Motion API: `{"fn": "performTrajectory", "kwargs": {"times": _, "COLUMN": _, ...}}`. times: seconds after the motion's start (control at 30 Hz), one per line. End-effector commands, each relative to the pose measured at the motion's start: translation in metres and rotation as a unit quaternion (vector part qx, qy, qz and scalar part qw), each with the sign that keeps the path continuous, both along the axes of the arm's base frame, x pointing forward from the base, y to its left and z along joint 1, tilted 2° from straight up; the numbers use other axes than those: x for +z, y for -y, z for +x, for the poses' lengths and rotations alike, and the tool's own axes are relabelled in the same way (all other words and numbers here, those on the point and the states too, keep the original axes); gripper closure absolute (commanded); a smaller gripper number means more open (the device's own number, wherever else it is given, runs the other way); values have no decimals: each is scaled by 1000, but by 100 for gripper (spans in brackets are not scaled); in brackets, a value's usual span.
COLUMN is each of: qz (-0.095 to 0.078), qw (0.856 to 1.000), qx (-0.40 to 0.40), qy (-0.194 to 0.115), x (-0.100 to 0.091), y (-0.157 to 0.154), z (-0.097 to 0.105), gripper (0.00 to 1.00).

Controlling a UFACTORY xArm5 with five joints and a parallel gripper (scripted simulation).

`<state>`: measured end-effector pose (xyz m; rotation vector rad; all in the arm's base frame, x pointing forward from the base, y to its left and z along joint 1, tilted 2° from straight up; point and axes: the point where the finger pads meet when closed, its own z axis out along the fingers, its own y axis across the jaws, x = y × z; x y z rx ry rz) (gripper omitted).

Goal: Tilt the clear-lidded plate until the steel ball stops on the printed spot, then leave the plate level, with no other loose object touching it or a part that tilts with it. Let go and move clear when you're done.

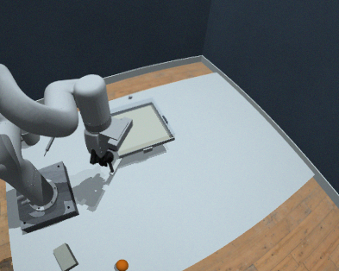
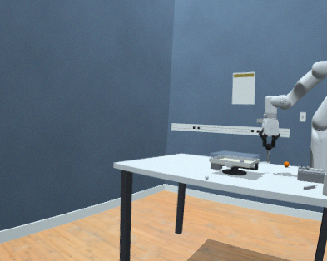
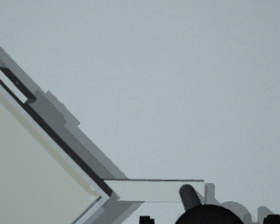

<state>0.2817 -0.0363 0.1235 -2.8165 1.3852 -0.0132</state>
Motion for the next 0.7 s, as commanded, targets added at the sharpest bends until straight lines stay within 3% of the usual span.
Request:
{"fn": "performTrajectory", "kwargs": {"times": 0.0, "qz": 0, "qw": 1000, "qx": 0, "qy": 2, "x": 9, "y": 0, "z": 1, "gripper": 38}}
{"fn": "performTrajectory", "kwargs": {"times": 0.67, "qz": 0, "qw": 1000, "qx": 0, "qy": 2, "x": 39, "y": -1, "z": 1, "gripper": 38}}
